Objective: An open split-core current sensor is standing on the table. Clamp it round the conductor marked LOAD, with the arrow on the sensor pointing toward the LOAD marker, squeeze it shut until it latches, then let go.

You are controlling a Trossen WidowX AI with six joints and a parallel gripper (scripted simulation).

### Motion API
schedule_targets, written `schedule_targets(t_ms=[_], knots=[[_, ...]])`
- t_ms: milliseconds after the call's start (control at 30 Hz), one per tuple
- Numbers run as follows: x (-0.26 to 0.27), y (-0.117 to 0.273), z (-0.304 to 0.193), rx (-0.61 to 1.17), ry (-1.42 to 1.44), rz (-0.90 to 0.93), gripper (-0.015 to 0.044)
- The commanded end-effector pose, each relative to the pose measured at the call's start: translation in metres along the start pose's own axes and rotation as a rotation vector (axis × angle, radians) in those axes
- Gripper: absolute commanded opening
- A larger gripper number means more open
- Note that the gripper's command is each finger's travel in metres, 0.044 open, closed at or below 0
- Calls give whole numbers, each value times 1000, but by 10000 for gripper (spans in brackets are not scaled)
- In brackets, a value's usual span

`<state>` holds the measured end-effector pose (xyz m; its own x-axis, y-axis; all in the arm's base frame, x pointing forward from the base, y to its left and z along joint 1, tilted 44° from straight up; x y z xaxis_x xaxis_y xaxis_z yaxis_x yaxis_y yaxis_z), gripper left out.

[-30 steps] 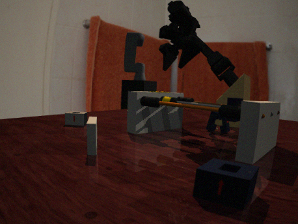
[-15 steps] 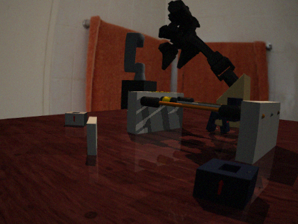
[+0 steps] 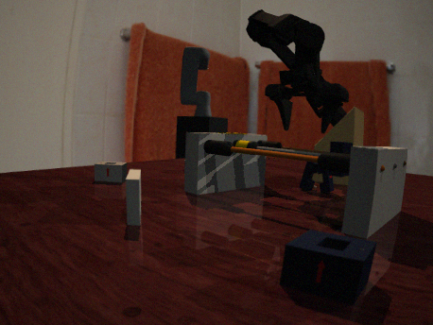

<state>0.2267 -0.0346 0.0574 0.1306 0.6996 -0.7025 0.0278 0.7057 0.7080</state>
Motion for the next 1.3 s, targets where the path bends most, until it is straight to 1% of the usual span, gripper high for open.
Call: schedule_targets(t_ms=[0,267,1267], knots=[[19,-12,-19,91,74,12,440],[19,-16,-19,91,74,13,440],[19,-65,-24,91,74,12,440]])
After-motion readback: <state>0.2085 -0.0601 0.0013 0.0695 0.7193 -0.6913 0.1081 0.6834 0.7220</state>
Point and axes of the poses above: the point midway between the two fingers, 35 mm back from their tips, its own y axis back along the fingers, its own x axis across the jaws, z = x × y, the point moved 4 cm from there along y, back along the fingers, and after that the axes turned 8 degrees about y, right-handed, at the moved point
